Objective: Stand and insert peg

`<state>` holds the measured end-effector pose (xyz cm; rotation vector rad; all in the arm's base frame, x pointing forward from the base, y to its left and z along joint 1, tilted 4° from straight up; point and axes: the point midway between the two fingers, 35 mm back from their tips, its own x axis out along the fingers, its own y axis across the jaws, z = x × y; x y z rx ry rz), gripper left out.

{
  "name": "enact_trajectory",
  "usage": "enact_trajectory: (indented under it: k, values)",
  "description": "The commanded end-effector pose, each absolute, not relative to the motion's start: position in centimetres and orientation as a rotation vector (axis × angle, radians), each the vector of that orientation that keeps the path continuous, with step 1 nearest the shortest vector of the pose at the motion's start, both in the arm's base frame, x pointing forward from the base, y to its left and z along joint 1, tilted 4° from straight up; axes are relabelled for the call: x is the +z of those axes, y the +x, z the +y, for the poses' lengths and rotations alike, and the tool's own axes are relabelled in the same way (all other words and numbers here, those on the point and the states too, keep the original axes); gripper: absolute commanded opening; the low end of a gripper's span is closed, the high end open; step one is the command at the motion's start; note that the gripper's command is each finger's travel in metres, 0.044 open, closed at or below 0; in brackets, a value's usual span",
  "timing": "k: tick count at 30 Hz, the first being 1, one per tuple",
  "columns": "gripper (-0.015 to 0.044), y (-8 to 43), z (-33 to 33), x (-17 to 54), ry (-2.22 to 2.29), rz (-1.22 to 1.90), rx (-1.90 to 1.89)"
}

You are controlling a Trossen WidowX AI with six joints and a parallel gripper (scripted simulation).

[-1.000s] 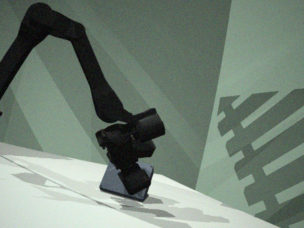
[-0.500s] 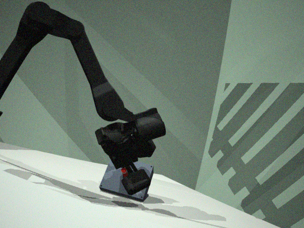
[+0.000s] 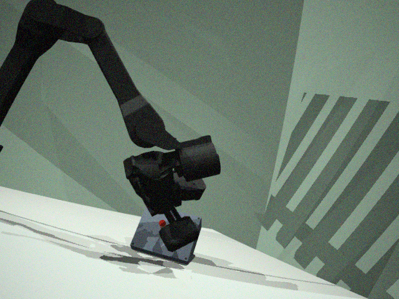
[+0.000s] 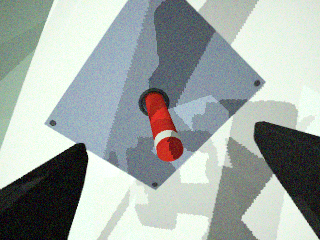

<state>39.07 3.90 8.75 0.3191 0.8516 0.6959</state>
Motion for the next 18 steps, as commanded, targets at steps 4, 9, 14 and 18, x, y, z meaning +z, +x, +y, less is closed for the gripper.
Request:
enact_trajectory:
  k: [4,9,14,18]
  values:
    - [0.044,38.6,2.9,9.7,0.313,0.844,0.698]
    - [0.044,38.1,2.2,10.2,0.314,0.845,0.697]
    - [0.044,37.7,1.5,10.6,0.315,0.846,0.696]
    - [0.044,37.3,0.9,11.0,0.316,0.846,0.696]
